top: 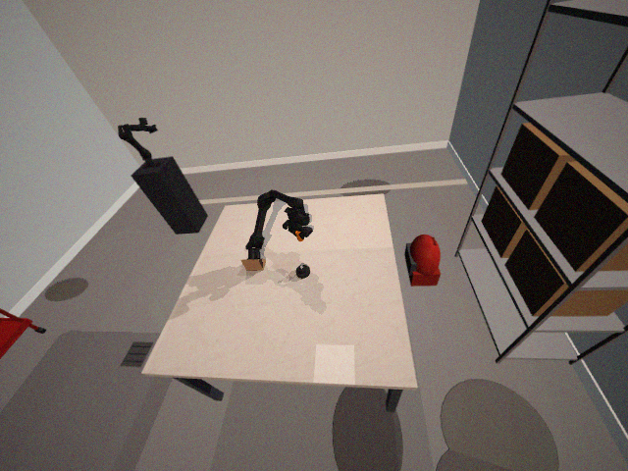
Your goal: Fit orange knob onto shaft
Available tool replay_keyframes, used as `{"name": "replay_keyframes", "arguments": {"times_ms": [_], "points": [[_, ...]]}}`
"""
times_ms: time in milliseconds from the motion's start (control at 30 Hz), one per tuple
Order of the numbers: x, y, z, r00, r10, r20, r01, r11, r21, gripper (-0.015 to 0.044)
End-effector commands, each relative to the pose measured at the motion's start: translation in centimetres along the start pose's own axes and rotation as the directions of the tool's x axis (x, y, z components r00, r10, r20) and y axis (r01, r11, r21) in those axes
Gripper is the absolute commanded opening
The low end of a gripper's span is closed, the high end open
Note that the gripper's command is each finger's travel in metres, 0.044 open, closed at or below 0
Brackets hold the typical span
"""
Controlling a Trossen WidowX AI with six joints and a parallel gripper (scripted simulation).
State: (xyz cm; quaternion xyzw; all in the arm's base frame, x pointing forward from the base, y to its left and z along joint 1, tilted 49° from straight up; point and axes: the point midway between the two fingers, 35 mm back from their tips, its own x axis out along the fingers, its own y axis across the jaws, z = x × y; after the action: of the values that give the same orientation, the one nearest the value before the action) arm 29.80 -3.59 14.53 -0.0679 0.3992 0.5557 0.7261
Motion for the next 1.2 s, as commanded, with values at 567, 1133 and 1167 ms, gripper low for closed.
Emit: {"name": "replay_keyframes", "arguments": {"times_ms": [567, 1133, 1167], "points": [[1.4, -3.9, -4.6, 1.000, -0.001, -0.016, 0.001, 1.000, -0.009, 0.0000], [3.3, -6.6, -9.0, 1.000, 0.014, -0.019, -0.015, 0.999, -0.035, 0.0000], [3.5, -6.7, -9.3, 1.000, 0.015, -0.019, -0.016, 0.999, -0.037, 0.0000]]}}
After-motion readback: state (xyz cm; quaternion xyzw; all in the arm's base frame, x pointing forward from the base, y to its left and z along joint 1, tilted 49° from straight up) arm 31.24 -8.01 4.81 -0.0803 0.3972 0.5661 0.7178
